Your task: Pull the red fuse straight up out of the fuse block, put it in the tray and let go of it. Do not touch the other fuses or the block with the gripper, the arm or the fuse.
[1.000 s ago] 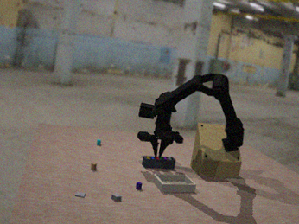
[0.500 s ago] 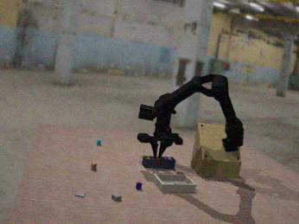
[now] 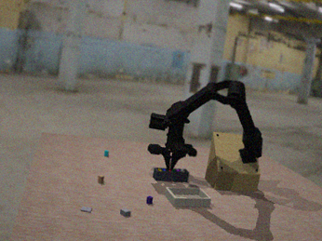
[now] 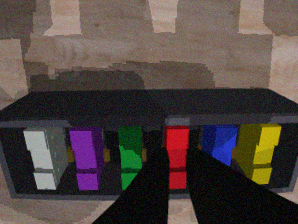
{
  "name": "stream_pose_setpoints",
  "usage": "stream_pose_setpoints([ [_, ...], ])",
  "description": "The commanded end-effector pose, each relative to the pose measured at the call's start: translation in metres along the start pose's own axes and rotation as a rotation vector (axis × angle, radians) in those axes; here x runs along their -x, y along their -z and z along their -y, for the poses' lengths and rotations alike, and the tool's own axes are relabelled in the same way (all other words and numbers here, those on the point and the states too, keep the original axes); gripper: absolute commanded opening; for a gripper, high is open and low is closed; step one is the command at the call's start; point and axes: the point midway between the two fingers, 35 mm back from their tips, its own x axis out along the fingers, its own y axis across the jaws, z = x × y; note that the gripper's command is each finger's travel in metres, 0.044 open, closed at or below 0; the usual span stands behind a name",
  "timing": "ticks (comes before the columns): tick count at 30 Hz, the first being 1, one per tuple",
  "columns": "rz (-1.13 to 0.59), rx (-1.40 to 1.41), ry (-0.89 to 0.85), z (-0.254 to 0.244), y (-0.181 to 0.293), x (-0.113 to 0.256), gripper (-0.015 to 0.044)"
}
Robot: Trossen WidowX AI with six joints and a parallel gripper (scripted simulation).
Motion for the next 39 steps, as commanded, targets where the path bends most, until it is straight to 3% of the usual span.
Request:
stream_pose_setpoints([
  [1, 0.000, 0.000, 0.000, 0.000, 0.000, 0.000, 0.0000],
  [39, 0.001, -0.002, 0.001, 0.001, 0.000, 0.017, 0.0000],
])
